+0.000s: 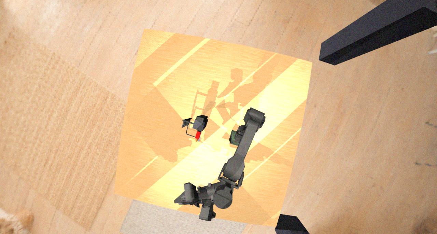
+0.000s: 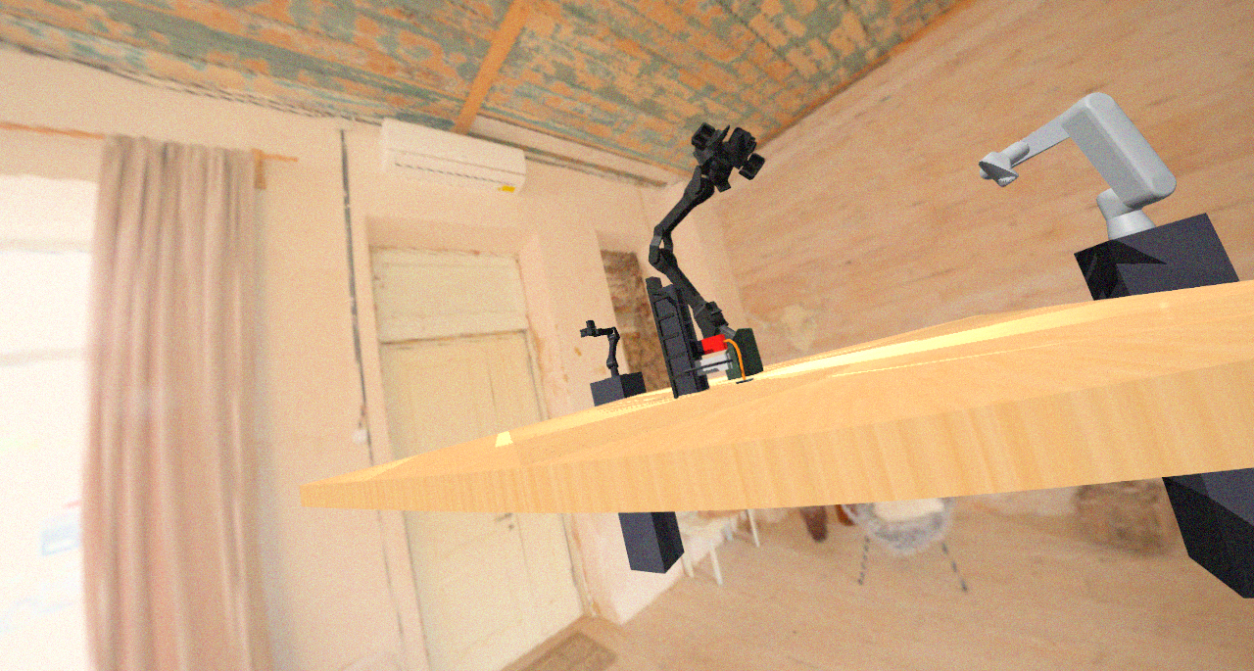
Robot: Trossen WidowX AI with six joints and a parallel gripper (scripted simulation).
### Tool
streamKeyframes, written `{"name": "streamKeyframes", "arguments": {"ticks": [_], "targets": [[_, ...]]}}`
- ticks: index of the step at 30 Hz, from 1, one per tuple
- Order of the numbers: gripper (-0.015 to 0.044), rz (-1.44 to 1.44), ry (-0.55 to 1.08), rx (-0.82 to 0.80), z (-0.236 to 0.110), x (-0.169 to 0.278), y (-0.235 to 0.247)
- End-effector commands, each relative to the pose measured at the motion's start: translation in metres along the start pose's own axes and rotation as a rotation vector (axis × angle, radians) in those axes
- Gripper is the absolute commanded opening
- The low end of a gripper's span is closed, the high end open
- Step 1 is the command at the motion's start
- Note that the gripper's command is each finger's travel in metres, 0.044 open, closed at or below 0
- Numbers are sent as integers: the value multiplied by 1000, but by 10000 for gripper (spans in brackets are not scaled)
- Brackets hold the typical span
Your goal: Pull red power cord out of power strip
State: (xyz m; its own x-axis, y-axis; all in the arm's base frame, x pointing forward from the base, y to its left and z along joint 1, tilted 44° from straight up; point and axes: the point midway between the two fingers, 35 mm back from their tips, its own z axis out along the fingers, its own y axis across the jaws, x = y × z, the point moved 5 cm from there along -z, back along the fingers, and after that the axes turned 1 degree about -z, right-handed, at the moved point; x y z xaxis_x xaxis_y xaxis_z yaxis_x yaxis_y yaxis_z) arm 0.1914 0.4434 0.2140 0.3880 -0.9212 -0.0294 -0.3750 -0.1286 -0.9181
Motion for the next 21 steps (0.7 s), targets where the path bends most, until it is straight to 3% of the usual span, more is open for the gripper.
{"name": "streamKeyframes", "arguments": {"ticks": [1, 12, 21], "targets": [[160, -37, 107, -106, 28, 36, 25], [160, -111, 430, -472, 77, 152, 97], [160, -101, 755, -917, 69, 269, 164]]}}
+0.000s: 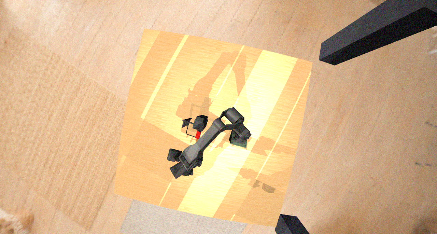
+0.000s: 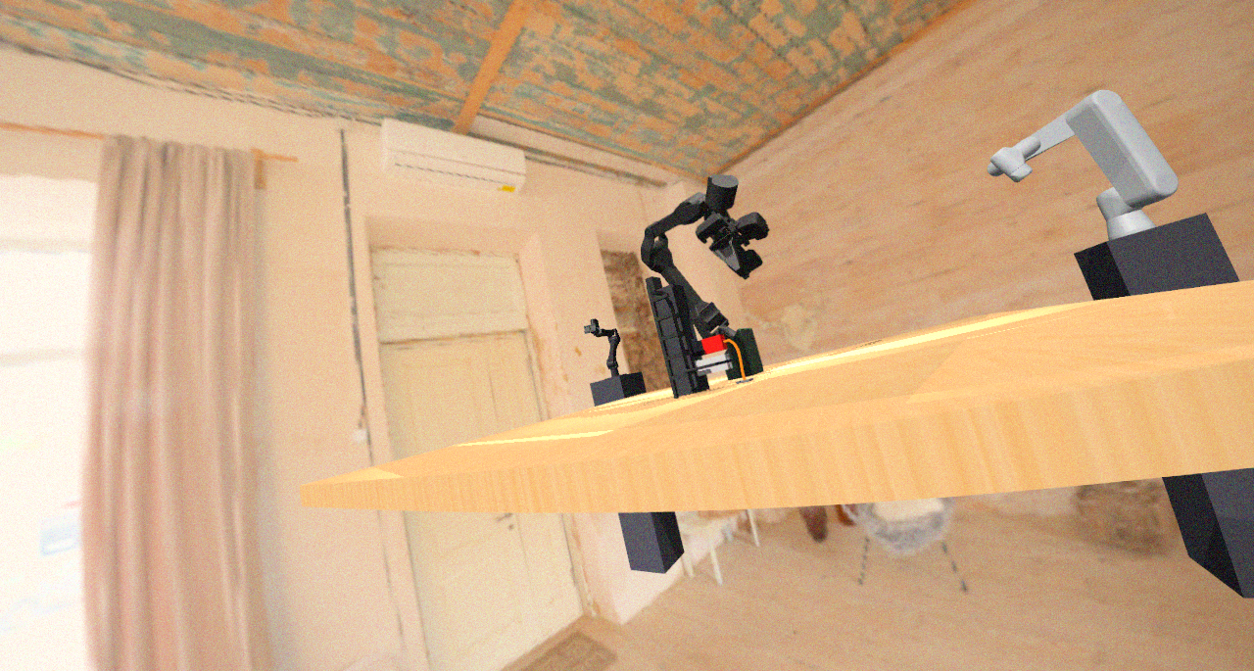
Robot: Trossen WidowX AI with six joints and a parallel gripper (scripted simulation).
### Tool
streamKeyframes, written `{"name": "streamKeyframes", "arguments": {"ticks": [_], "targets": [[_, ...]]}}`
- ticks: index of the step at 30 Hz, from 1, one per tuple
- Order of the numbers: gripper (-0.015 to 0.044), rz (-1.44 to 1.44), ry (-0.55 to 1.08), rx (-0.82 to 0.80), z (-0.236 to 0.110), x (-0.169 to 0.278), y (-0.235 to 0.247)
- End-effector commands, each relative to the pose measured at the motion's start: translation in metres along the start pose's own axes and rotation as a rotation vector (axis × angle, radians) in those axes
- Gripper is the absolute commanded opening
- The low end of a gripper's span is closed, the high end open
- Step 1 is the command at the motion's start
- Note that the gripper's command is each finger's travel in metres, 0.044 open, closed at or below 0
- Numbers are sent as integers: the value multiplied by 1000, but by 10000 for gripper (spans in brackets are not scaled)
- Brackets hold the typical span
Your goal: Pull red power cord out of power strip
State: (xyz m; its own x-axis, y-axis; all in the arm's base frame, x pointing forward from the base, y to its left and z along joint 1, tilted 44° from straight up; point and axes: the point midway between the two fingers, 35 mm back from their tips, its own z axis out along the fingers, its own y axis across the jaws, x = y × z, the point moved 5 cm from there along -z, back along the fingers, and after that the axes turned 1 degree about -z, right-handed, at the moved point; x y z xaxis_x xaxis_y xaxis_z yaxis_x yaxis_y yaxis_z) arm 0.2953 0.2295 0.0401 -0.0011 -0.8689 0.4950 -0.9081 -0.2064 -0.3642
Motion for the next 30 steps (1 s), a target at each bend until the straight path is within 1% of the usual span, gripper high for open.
{"name": "streamKeyframes", "arguments": {"ticks": [1, 5, 7, 14, 30], "targets": [[160, 2, 102, -179, 31, 29, 19], [160, 6, 224, -403, 59, 66, 44], [160, 7, 244, -442, 62, 72, 49], [160, 7, 244, -442, 62, 74, 47], [160, 6, 246, -442, 56, 99, 47]]}}
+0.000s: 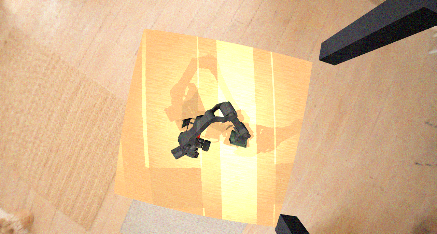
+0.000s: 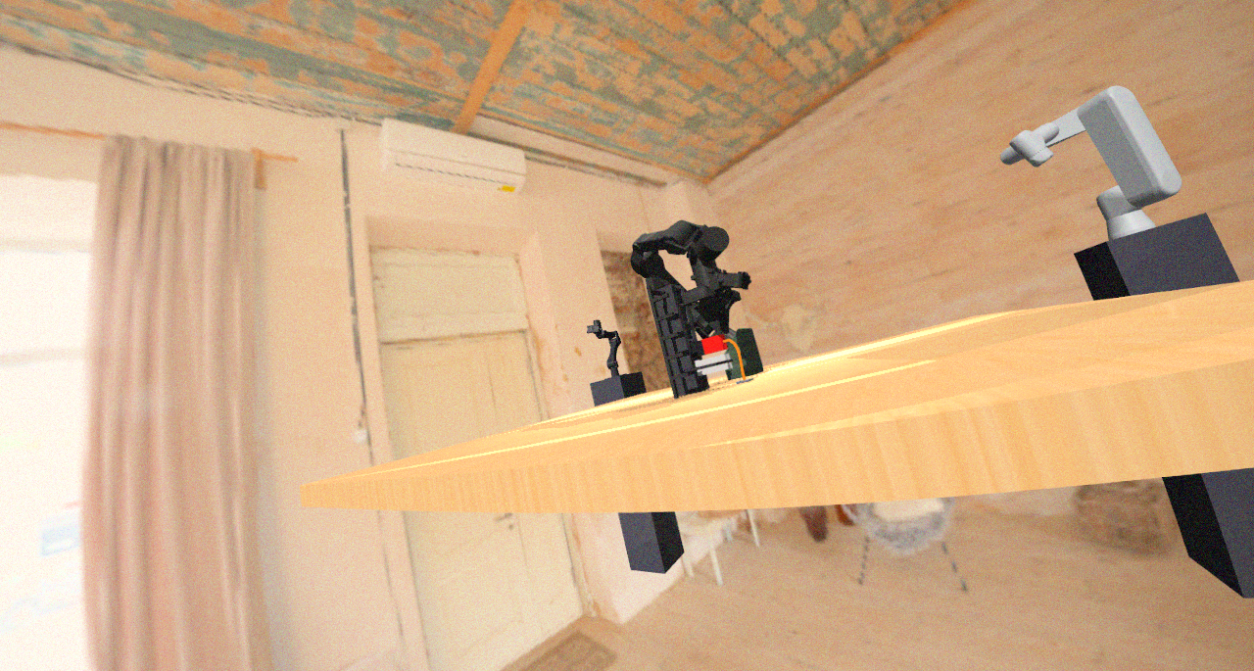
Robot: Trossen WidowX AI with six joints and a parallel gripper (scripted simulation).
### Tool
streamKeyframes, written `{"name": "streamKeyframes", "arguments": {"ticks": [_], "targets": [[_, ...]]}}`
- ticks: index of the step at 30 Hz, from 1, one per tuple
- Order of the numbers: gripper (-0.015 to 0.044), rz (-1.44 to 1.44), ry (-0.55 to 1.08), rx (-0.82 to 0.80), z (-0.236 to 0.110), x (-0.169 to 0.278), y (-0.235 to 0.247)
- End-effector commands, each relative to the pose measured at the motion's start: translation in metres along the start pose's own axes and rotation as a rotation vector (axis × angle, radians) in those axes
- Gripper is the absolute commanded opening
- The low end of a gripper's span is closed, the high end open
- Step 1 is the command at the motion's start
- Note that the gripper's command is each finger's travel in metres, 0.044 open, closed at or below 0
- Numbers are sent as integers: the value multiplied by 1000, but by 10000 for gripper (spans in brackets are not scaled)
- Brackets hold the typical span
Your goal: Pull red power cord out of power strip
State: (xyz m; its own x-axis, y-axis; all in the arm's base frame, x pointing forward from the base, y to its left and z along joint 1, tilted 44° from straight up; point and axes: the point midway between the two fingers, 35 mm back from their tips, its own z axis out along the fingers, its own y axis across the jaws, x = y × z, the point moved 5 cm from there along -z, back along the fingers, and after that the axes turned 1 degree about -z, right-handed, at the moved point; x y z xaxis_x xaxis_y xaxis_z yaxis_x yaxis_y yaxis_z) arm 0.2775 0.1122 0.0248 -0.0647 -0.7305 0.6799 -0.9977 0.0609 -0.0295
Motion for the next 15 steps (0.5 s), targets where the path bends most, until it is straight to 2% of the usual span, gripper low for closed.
{"name": "streamKeyframes", "arguments": {"ticks": [1, 15], "targets": [[160, -7, 6, 1, 0, 7, 1], [160, -7, 7, 1, 5, 17, 2]]}}
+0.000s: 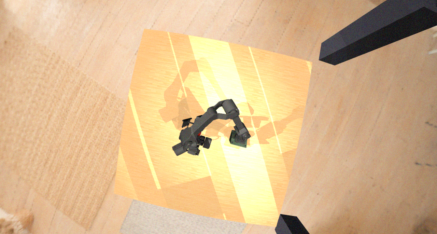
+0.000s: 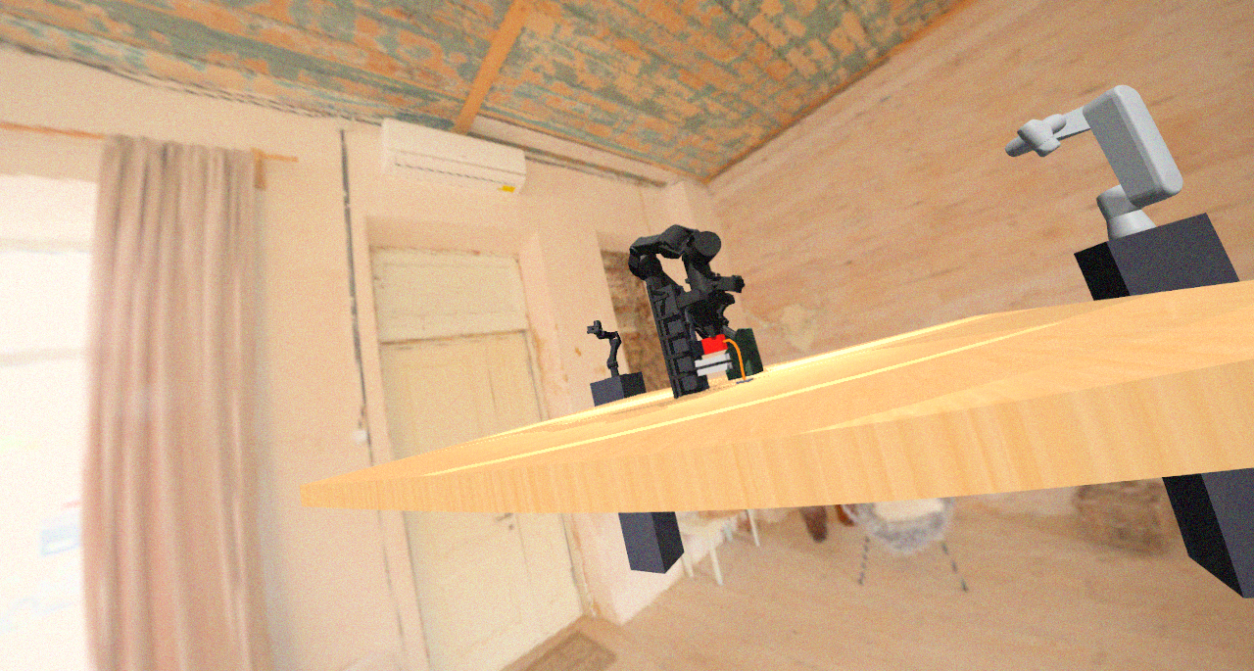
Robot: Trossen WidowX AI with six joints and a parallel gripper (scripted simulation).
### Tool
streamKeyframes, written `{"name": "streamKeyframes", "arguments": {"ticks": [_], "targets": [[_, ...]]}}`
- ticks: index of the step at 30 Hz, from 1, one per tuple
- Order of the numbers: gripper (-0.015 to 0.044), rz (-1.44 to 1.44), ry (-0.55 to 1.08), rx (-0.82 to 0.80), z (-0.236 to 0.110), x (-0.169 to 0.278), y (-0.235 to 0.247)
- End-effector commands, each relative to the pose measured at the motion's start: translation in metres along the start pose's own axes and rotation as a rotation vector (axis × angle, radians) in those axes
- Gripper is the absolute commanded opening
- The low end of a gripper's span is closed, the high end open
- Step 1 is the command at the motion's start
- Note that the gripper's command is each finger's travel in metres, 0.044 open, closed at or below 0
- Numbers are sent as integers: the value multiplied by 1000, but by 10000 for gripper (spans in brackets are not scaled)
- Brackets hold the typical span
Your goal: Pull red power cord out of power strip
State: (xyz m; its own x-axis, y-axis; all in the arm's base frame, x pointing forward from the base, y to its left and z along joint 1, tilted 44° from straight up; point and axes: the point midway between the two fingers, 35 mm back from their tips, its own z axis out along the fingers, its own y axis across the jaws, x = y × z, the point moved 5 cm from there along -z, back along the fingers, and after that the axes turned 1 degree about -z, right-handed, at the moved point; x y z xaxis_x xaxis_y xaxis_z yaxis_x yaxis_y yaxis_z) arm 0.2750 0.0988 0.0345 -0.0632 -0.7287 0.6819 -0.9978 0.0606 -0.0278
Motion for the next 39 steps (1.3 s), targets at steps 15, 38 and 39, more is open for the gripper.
{"name": "streamKeyframes", "arguments": {"ticks": [15, 38, 39], "targets": [[22, 1, 0, 0, 8, 0, 0], [0, -2, -2, 1, 5, -27, -3], [0, -2, -2, 1, 5, -29, -3]]}}
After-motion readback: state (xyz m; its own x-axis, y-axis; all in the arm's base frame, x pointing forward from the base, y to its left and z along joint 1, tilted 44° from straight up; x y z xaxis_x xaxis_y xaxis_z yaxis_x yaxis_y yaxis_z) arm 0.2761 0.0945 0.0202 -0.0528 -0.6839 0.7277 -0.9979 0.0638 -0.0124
